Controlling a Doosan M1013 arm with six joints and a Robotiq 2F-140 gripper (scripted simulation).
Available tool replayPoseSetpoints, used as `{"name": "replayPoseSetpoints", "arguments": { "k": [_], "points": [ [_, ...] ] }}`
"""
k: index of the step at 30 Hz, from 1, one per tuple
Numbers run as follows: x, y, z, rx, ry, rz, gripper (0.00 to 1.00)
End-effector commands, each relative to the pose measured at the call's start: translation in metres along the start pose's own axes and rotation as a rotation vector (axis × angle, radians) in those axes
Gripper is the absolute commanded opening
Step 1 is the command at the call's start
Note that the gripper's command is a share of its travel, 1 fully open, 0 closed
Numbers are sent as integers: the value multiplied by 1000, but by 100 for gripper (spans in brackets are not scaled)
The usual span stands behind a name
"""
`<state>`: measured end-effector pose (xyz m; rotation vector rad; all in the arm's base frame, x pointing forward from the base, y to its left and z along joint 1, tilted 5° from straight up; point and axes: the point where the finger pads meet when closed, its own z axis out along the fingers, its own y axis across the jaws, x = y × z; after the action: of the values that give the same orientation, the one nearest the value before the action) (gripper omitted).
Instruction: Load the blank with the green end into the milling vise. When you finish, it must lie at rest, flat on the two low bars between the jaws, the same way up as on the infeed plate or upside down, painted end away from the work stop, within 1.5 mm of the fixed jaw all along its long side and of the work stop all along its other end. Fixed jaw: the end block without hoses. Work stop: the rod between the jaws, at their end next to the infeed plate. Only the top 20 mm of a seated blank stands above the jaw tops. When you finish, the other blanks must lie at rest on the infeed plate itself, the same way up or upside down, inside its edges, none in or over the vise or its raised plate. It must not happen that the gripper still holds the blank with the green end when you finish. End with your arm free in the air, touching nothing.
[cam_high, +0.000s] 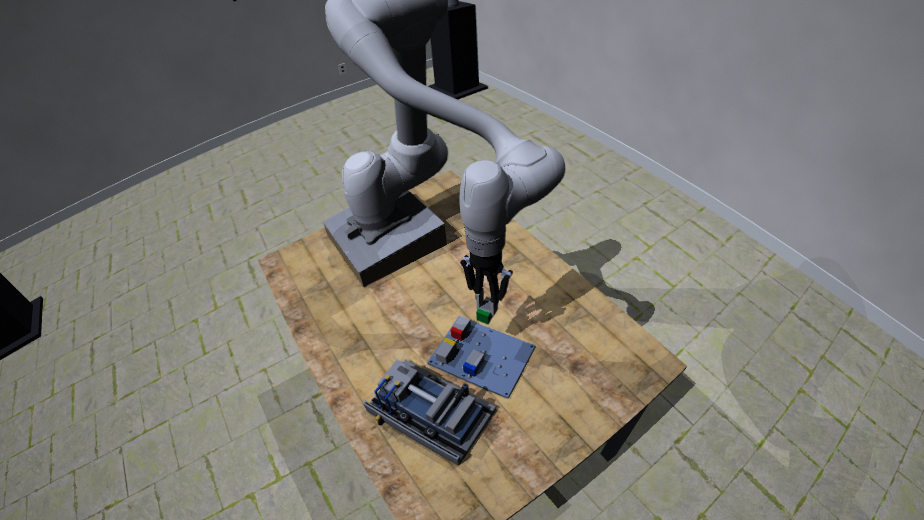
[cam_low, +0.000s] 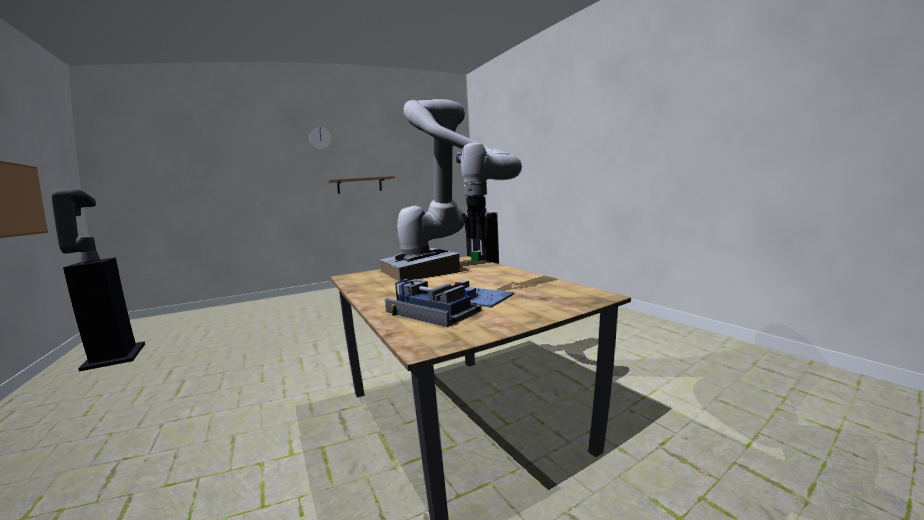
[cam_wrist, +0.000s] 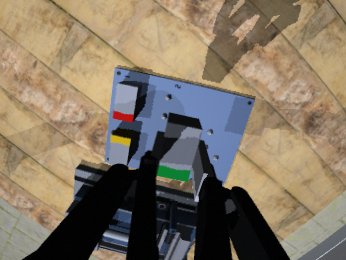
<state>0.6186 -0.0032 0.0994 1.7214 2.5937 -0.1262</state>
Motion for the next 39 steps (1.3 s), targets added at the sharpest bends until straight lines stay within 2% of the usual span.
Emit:
{"name": "replayPoseSetpoints", "arguments": {
  "k": [1,39],
  "points": [
    [0,0,-1,0,0,0,0],
    [0,0,9,0,0,0,0]
  ]
}}
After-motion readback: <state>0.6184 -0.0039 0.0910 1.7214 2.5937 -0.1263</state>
